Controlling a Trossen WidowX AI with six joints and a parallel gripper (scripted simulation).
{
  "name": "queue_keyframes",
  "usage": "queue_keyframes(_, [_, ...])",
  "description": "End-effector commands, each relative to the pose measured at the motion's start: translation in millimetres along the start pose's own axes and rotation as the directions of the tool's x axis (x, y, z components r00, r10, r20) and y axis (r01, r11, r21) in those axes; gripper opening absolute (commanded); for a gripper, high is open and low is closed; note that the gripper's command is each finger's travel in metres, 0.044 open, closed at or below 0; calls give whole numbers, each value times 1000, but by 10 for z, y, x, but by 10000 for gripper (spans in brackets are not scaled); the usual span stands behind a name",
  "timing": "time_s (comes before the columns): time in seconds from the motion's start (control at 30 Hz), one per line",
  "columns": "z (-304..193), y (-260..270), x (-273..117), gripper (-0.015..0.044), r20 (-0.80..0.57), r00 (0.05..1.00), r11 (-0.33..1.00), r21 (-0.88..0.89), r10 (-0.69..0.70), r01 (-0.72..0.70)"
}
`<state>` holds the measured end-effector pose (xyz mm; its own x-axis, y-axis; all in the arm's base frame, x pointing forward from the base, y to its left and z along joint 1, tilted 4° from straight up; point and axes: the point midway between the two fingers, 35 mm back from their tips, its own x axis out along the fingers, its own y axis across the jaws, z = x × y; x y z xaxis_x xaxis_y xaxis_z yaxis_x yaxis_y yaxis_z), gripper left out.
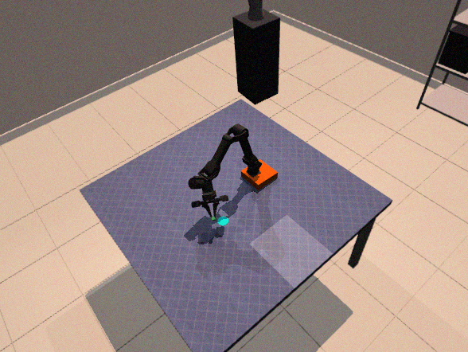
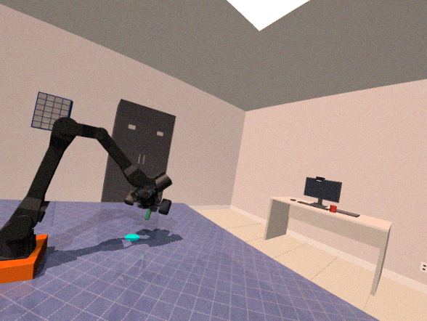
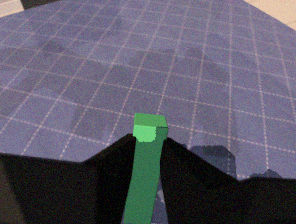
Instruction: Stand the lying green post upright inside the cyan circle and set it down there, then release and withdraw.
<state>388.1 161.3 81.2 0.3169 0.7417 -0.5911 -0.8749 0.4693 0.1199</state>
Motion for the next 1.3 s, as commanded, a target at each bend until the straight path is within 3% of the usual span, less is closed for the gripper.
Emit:
queue_keyframes(0.0, [-21, 13, -19, 23, 29, 1000, 1000, 5, 9, -9])
queue_keyframes(1.27, [-67, 98, -236, 23, 246, 968, 998, -45, 56, -46])
